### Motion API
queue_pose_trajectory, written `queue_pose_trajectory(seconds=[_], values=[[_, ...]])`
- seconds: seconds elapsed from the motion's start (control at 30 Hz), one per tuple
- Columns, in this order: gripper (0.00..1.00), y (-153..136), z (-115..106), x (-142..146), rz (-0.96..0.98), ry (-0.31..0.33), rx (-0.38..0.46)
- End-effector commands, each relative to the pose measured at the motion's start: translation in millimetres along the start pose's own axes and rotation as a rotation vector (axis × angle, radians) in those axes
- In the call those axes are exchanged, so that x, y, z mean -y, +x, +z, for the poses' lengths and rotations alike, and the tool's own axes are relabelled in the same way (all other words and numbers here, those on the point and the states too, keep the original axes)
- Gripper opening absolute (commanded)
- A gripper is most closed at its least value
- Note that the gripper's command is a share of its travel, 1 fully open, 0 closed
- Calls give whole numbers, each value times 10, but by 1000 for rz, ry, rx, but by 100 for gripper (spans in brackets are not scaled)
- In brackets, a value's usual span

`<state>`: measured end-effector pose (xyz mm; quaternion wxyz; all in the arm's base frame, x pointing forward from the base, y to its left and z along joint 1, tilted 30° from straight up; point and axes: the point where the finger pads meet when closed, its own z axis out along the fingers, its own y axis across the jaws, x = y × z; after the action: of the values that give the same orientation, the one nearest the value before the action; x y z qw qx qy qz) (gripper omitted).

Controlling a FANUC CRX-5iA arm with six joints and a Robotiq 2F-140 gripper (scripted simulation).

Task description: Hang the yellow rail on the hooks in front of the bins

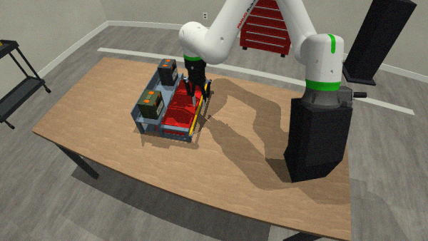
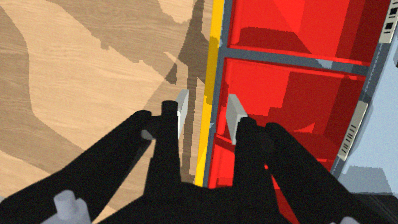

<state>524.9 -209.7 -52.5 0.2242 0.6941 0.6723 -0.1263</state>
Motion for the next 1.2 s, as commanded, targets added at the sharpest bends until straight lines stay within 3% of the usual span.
queue_pose_trajectory(seconds=[0.0, 0.6, 0.77, 1.17], values=[[30, 1, -1, -2, 0, 0, 0], [30, 1, -1, -2, 0, 0, 0], [30, 0, -601, -2, 0, 0, 0], [30, 0, -601, -2, 0, 0, 0]])
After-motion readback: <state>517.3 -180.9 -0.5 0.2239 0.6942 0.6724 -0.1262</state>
